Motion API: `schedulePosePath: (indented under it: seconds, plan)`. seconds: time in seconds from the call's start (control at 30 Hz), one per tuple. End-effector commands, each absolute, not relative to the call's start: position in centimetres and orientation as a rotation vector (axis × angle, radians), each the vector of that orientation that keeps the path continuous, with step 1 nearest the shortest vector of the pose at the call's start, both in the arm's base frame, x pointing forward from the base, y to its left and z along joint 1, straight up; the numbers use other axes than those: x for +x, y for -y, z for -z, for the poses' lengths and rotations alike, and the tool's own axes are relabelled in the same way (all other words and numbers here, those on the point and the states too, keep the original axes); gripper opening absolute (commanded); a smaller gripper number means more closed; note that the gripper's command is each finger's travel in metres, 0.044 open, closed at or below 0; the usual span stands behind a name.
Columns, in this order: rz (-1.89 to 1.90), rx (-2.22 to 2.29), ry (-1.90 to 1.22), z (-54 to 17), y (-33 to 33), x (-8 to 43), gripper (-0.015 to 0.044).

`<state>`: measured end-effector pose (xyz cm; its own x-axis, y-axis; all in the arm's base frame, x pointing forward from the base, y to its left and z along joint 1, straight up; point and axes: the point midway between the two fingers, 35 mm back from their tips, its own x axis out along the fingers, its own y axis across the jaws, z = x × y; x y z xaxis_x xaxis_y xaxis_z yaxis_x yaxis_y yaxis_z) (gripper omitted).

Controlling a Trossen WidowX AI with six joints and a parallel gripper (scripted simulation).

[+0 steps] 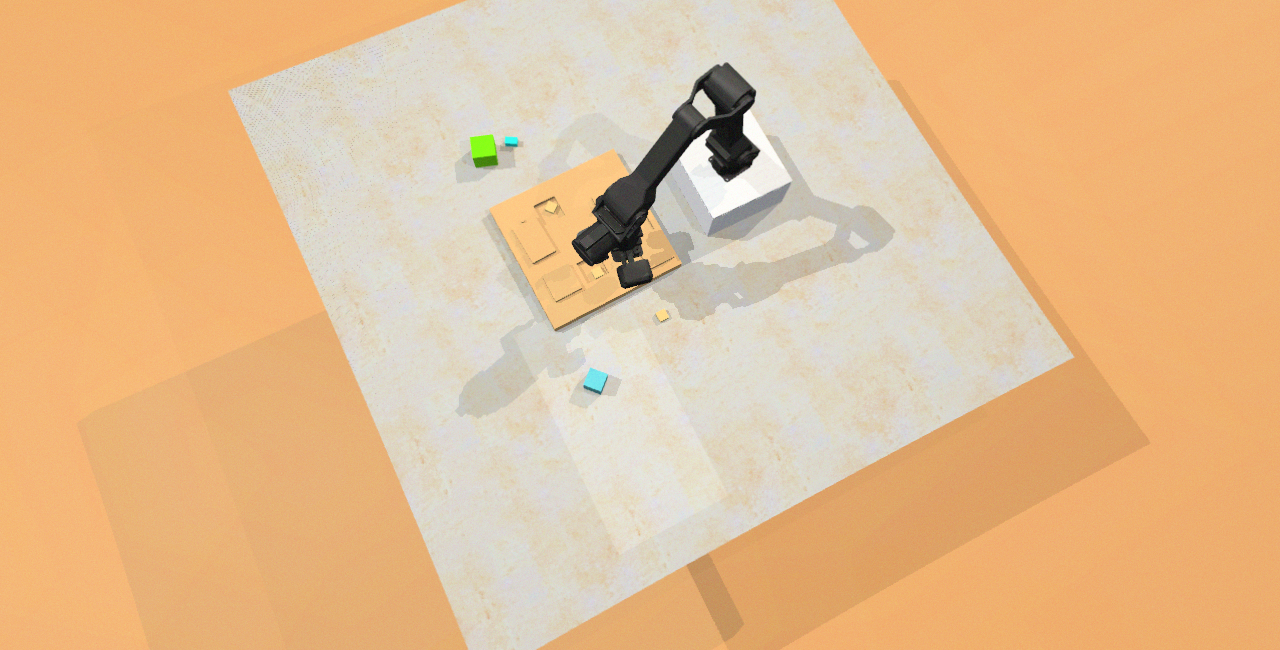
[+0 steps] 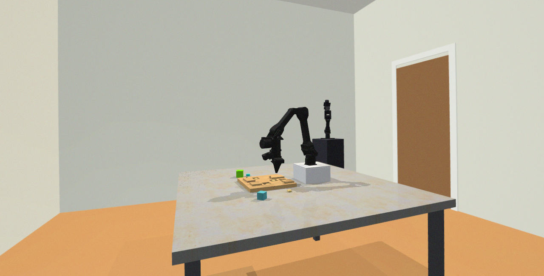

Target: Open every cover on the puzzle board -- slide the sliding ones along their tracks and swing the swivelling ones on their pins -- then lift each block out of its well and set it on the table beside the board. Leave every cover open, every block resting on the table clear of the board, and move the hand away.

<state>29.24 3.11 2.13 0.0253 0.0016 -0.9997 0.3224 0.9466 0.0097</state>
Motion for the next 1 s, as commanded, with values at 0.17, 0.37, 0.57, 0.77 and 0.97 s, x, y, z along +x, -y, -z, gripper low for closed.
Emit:
schedulePosePath:
  seconds: [0.17, 0.37, 0.57, 0.77, 0.97]
  plan:
    - [-0.417, -0.432, -1.506, -1.9, 3.4, 27.2, 0.0]
    - [-0.644, -0.664, -1.449, -1.9, 3.6, 27.1, 0.0]
    - [-0.868, -0.893, -1.366, -1.9, 3.9, 27.0, 0.0]
    - [-1.089, -1.119, -1.256, -1.9, 4.2, 26.9, 0.0]
    - [-1.305, -1.341, -1.117, -1.8, 4.4, 26.9, 0.0]
